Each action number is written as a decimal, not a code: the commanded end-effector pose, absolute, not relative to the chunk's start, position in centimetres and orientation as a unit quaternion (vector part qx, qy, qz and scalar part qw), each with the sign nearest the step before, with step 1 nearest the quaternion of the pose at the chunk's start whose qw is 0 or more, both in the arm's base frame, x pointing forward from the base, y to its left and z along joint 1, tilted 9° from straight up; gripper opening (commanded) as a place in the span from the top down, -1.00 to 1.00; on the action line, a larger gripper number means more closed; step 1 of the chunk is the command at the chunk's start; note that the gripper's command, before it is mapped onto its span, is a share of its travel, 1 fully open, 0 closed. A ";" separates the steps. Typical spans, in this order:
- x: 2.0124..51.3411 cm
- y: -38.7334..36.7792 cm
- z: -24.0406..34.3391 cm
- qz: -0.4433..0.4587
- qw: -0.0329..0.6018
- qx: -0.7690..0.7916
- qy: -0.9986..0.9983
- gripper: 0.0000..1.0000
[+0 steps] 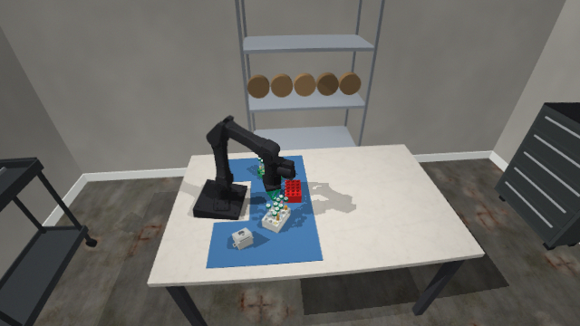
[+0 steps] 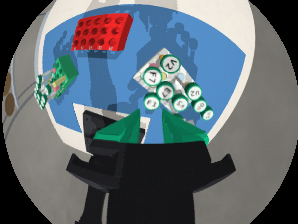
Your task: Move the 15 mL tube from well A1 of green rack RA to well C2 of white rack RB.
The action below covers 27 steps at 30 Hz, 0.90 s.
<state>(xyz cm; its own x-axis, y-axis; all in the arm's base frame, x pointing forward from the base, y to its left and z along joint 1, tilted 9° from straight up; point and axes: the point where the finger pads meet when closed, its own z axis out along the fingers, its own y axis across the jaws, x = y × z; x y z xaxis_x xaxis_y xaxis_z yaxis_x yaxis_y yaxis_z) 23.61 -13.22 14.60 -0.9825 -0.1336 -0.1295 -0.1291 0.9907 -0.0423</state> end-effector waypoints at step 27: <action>24.2 -13.5 14.2 -0.027 0.082 -0.066 0.994 0.40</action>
